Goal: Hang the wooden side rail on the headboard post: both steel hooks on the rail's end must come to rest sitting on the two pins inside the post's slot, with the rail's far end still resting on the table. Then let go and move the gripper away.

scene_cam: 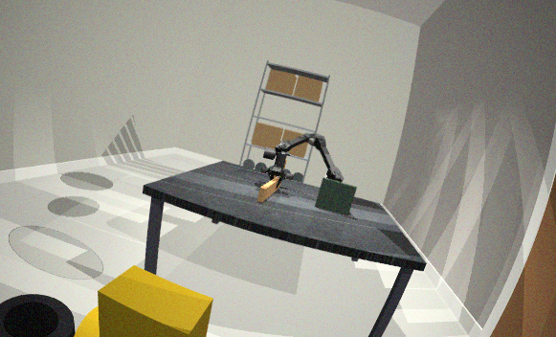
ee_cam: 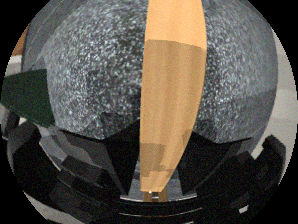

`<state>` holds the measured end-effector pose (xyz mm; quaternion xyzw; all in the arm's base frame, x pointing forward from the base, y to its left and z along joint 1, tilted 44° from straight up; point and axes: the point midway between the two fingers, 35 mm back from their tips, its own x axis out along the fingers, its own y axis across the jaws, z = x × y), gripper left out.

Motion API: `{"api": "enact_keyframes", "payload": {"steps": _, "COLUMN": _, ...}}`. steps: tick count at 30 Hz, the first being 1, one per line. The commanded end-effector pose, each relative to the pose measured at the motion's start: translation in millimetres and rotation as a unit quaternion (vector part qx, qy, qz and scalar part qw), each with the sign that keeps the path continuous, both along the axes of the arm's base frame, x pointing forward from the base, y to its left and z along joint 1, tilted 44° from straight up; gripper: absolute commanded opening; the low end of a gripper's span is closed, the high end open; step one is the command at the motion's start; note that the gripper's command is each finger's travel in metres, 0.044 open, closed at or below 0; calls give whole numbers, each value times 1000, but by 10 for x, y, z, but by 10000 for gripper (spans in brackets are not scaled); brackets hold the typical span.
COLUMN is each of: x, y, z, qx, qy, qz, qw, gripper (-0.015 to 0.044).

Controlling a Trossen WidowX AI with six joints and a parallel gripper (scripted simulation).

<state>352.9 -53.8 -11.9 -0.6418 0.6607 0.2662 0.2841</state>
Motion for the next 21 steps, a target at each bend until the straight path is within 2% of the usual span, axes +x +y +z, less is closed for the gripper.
{"api": "enact_keyframes", "payload": {"steps": 1, "x": 34, "y": 31, "z": 37, "qx": 0, "qy": -7, "qz": 2, "qw": 1000, "gripper": 0}}
{"api": "enact_keyframes", "payload": {"steps": 21, "x": 34, "y": 55, "z": 61, "qx": 0, "qy": -7, "qz": 2, "qw": 1000, "gripper": 0}}
